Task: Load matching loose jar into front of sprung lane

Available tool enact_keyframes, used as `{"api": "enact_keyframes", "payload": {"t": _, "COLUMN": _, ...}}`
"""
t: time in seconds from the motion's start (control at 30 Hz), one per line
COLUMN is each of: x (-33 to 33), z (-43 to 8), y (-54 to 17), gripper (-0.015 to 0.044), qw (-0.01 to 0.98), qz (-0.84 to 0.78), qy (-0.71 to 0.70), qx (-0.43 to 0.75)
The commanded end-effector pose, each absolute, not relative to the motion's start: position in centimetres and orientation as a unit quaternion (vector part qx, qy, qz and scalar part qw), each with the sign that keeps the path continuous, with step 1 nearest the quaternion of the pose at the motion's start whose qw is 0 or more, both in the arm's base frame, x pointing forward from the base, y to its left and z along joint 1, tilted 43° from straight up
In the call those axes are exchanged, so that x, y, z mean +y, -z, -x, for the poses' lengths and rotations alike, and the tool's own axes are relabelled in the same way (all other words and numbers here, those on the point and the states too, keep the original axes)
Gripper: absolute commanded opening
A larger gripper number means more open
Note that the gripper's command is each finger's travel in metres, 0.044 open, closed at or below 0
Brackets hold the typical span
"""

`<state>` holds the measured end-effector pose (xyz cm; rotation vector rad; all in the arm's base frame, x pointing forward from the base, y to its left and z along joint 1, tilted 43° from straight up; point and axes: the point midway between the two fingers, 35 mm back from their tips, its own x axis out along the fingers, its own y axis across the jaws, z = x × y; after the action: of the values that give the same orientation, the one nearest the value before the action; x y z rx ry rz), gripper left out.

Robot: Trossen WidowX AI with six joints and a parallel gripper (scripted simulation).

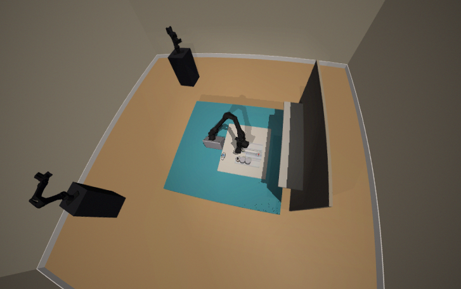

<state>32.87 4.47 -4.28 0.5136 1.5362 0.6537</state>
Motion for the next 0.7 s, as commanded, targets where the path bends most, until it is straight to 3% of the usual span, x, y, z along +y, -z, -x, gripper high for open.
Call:
{"api": "enact_keyframes", "payload": {"t": 0.0, "x": 4.57, "z": -33.02, "y": 4.19, "gripper": 0.0000, "qw": 0.646, "qz": -0.226, "qy": -0.291, "qx": 0.668}}
{"api": "enact_keyframes", "payload": {"t": 0.67, "x": 4.54, "z": -32.69, "y": 4.19, "gripper": 0.0000, "qw": 0.646, "qz": -0.227, "qy": -0.291, "qx": 0.669}}
